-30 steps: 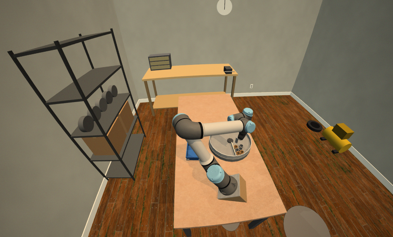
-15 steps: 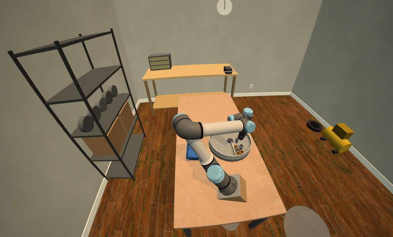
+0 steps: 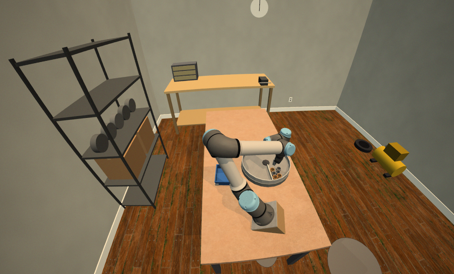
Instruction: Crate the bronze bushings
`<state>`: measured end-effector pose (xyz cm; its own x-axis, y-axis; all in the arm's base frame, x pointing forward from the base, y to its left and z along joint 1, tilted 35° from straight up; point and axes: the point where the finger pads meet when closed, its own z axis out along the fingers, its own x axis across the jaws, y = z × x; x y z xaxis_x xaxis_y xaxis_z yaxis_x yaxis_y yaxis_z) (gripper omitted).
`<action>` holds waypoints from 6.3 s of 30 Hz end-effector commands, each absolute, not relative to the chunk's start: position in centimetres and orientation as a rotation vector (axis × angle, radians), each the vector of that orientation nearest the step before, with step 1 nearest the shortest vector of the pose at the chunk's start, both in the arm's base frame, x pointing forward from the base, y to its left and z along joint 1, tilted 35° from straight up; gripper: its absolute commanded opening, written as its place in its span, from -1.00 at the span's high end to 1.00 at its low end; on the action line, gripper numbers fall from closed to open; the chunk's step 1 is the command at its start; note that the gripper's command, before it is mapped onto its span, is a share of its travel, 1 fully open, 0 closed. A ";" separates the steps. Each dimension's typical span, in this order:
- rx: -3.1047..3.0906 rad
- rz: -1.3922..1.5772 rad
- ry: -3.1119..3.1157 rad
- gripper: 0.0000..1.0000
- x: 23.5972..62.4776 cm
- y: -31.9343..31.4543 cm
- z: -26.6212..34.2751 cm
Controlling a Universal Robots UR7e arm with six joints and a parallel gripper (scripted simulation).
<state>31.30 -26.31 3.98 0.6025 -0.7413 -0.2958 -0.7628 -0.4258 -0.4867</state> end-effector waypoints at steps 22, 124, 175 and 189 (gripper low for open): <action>-2.245 0.045 1.185 0.05 31.5 -26.4 3.8; -2.245 0.045 1.185 0.10 31.8 -25.7 2.6; -2.245 0.045 1.186 0.10 32.7 -23.8 -0.4; -2.245 0.045 1.186 0.10 32.8 -23.5 -0.9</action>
